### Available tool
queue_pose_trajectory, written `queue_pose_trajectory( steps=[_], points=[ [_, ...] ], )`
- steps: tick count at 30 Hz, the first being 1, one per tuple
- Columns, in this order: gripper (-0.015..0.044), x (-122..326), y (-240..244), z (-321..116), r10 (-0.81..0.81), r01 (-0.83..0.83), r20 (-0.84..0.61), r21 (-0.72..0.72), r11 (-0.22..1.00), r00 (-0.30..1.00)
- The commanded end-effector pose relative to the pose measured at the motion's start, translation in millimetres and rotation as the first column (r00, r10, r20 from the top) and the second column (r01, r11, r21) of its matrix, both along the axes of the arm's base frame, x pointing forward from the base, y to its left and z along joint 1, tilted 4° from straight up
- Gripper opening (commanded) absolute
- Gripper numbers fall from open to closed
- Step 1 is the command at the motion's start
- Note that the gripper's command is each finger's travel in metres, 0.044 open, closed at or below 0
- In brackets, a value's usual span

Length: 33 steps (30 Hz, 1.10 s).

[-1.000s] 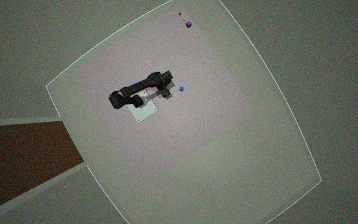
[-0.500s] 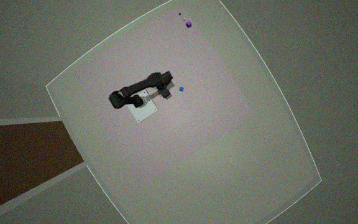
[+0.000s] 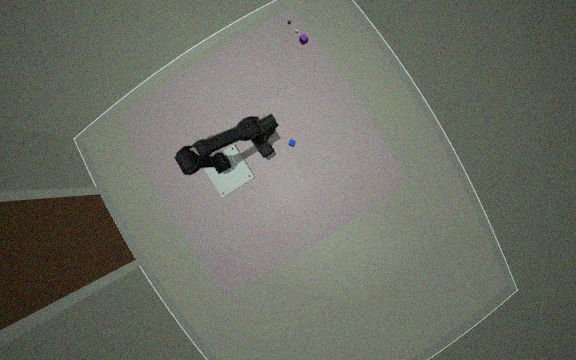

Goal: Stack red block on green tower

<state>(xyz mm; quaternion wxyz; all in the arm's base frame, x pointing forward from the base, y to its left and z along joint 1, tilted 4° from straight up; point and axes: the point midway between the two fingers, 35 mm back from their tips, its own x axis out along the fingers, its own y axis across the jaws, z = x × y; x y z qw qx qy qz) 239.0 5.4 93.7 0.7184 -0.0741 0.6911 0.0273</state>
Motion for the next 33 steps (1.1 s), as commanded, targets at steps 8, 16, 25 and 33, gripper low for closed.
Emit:
queue_pose_trajectory(
  steps=[8, 16, 25, 33],
  points=[
    [0.0026, -0.3, 0.0, 0.3, 0.000, 0.000, -0.001, 0.000, 1.000, 1.000],
    [0.0236, -0.3, 0.0, 0.3, 0.000, 0.000, -0.001, 0.000, 1.000, 1.000],
    [0.0440, -0.3, 0.0, 0.3, 0.000, 0.000, -0.001, 0.000, 1.000, 1.000],
    [0.0440, -0.3, 0.0, 0.3, 0.000, 0.000, -0.001, 0.000, 1.000, 1.000]
  ],
)
